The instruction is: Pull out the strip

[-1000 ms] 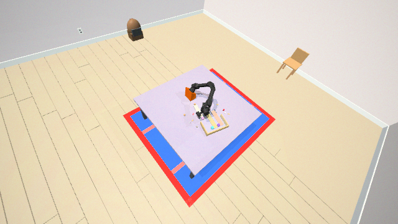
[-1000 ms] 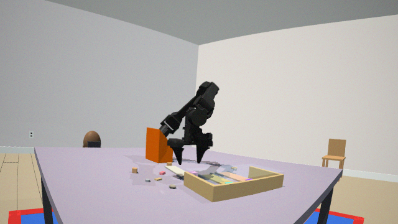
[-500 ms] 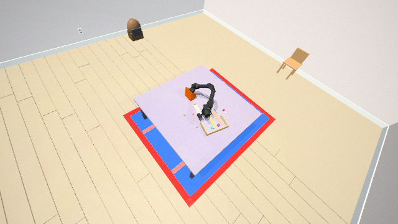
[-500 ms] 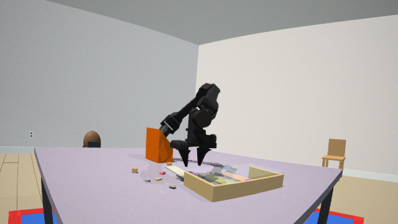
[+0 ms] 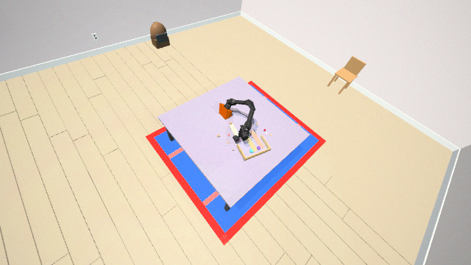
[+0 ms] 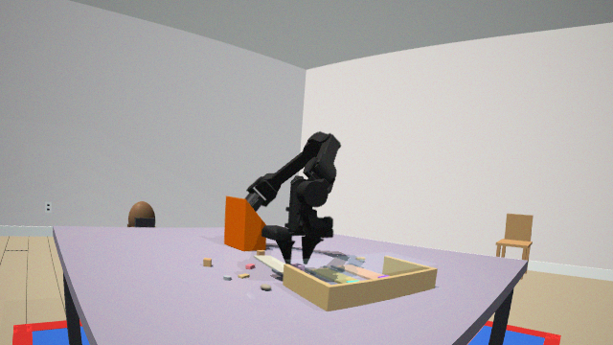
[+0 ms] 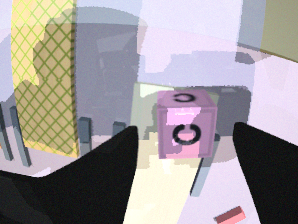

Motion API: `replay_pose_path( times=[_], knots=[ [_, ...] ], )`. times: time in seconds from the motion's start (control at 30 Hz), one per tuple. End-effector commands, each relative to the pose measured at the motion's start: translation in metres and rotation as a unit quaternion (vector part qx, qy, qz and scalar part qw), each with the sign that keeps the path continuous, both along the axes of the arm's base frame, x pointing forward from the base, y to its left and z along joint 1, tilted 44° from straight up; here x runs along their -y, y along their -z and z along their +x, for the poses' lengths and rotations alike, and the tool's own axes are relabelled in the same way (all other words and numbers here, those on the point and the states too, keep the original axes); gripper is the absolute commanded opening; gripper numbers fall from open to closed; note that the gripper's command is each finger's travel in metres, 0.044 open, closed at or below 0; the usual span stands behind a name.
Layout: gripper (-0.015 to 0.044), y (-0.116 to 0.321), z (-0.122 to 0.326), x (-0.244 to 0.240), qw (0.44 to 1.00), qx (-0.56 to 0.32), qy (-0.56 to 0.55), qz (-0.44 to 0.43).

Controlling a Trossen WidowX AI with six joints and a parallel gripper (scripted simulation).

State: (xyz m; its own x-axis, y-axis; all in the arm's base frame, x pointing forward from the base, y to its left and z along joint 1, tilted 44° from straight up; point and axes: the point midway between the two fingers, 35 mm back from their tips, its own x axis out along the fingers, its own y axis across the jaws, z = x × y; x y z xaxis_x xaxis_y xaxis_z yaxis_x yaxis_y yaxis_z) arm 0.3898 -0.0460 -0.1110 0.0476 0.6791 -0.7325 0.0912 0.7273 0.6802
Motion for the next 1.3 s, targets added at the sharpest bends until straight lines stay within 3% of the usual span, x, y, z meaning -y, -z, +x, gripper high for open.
replay_pose_path(
  times=[0.0, 0.47, 0.6, 0.83, 0.97, 1.27],
  knots=[
    [0.0250, 0.006, 0.000, -0.006, 1.000, -0.002, 0.002, 0.002],
    [0.0250, 0.018, 0.000, -0.017, 1.000, -0.002, 0.002, 0.003],
    [0.0145, 0.016, 0.000, -0.016, 1.000, -0.001, -0.001, 0.001],
    [0.0098, 0.016, 0.000, -0.016, 1.000, -0.001, -0.001, 0.001],
    [0.0000, 0.015, -0.002, -0.015, 1.000, -0.001, -0.001, 0.001],
    [0.0000, -0.008, -0.035, -0.005, 1.000, -0.003, 0.001, 0.001]
  ],
)
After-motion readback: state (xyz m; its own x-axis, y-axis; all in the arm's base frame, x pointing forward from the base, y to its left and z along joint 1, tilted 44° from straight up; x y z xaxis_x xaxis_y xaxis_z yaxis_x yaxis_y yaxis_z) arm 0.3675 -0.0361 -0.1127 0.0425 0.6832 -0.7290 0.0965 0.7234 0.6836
